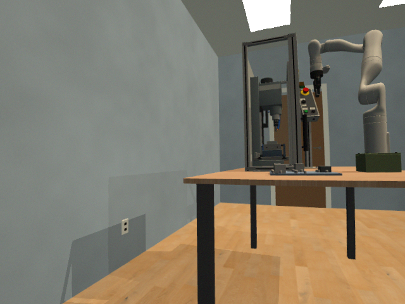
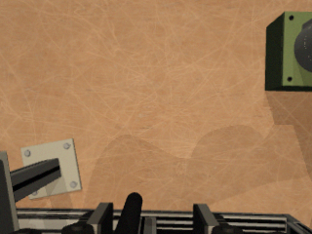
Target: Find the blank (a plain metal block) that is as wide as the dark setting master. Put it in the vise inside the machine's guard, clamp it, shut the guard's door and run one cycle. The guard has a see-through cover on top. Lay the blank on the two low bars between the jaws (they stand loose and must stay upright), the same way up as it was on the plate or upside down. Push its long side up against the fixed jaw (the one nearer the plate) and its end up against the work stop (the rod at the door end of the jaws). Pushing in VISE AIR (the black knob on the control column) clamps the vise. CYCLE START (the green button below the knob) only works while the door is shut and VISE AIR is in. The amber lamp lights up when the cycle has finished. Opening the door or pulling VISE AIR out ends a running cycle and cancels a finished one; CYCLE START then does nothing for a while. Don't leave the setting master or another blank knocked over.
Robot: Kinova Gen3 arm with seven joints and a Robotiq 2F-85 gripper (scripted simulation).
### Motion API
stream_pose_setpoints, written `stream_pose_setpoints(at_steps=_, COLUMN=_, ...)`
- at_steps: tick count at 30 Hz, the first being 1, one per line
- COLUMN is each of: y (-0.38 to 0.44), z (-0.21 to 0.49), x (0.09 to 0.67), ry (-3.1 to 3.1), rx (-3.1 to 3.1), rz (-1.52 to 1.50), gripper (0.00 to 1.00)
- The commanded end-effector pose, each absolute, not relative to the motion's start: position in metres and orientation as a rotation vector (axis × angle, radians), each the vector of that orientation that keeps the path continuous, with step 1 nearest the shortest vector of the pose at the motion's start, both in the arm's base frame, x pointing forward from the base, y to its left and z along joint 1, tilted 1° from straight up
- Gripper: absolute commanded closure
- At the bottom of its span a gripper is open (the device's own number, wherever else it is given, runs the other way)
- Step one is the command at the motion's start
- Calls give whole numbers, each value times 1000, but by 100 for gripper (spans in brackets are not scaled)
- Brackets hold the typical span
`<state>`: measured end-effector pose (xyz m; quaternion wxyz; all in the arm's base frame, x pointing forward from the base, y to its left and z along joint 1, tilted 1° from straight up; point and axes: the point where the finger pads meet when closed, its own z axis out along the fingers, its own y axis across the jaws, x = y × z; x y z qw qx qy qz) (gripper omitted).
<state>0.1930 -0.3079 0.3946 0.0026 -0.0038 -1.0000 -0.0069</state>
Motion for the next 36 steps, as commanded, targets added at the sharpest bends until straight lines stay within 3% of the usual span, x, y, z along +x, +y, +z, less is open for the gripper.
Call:
stream_pose_setpoints(at_steps=1, y=-308, z=395, x=193, ry=-3137, rx=-12, rz=-20, gripper=20)
stream_pose_setpoints(at_steps=36, y=-339, z=397, x=194, ry=-3142, rx=-29, rz=-17, gripper=20)
